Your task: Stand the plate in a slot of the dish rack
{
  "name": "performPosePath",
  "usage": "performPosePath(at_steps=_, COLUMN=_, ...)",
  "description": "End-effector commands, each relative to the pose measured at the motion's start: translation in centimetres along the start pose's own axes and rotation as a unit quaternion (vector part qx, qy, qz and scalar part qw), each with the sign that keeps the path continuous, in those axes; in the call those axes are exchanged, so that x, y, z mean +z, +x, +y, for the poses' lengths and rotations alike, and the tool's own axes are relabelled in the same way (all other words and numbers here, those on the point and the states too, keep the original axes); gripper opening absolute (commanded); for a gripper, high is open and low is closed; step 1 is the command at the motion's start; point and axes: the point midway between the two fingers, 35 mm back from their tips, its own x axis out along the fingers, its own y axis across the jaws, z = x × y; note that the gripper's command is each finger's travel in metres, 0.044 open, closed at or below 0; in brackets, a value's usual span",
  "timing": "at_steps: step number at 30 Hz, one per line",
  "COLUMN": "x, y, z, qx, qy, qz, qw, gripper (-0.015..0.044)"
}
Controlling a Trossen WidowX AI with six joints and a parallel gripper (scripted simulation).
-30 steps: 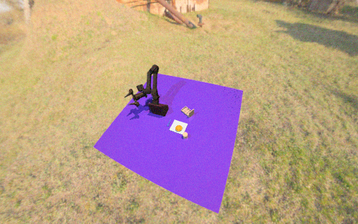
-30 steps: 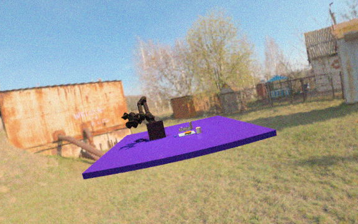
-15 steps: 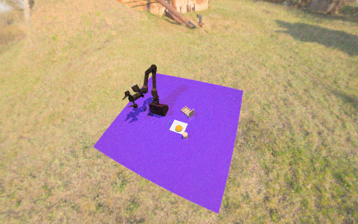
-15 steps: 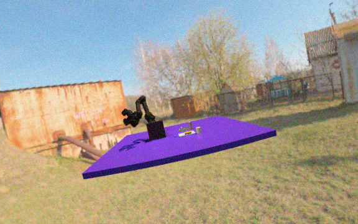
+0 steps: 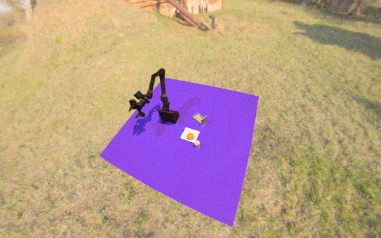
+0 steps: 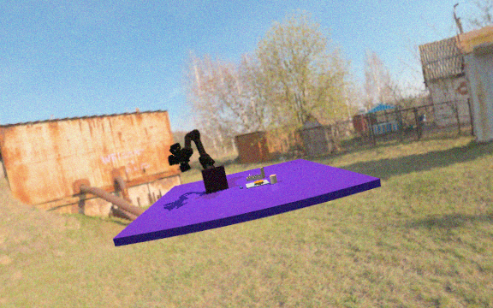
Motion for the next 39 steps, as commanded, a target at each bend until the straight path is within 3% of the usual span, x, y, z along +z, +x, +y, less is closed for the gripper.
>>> performPosePath(at_steps=1, x=-1.1, y=1.2, z=0.2, qx=-0.020, qy=-0.042, qz=0.024, qw=0.999, gripper=0.0400)
performPosePath(at_steps=20, x=-9.6, y=6.0, z=-0.2, qx=-0.106, qy=-0.264, qz=0.183, qw=0.941, gripper=0.0400)
performPosePath(at_steps=39, x=-19.7, y=7.8, z=-2.2, qx=-0.154, qy=-0.480, qz=0.353, qw=0.789, gripper=0.0400)
